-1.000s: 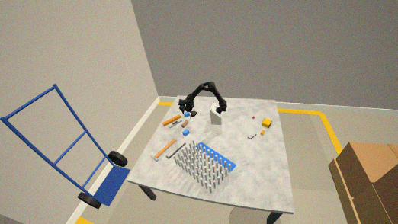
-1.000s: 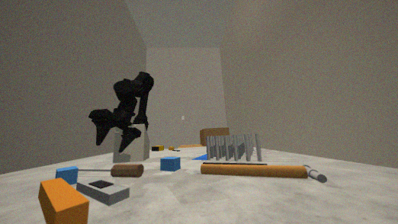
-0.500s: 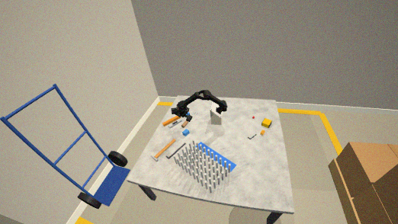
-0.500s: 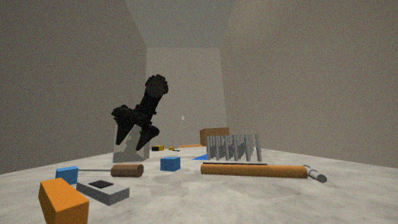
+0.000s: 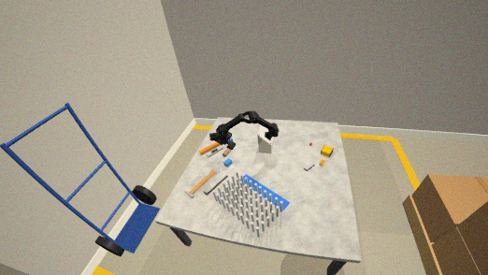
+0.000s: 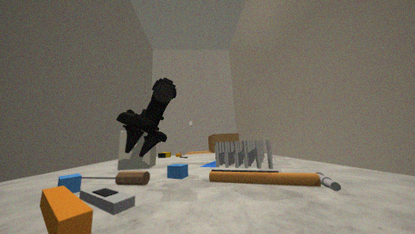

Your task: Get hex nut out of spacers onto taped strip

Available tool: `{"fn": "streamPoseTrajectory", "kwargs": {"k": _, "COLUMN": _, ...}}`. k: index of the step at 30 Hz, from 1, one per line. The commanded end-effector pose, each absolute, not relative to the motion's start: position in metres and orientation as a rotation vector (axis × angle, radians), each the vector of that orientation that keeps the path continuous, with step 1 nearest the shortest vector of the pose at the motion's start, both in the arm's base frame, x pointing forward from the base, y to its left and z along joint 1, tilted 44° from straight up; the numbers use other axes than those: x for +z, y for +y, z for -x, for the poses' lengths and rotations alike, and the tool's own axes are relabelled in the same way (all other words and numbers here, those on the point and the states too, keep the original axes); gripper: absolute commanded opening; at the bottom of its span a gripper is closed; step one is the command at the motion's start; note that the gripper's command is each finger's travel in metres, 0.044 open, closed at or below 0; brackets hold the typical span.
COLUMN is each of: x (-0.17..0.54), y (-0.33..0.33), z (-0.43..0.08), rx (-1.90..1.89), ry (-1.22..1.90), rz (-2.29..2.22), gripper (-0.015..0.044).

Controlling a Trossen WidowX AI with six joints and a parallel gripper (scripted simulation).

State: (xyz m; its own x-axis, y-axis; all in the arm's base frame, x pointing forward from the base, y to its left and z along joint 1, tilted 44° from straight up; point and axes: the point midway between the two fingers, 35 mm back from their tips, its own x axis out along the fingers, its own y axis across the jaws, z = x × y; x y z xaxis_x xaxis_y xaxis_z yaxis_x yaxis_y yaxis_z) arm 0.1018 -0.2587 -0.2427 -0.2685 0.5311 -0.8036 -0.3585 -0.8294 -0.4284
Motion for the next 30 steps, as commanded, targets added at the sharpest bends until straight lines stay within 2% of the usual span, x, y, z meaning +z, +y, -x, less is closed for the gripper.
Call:
{"fn": "streamPoseTrajectory", "kwargs": {"k": 1, "x": -0.243, "y": -0.259, "z": -0.101, "rx": 2.128, "ry": -0.21, "rz": 1.427, "gripper": 0.028}}
{"fn": "streamPoseTrajectory", "kwargs": {"k": 30, "x": -0.276, "y": -0.23, "z": -0.107, "rx": 2.127, "ry": -0.212, "rz": 1.428, "gripper": 0.028}}
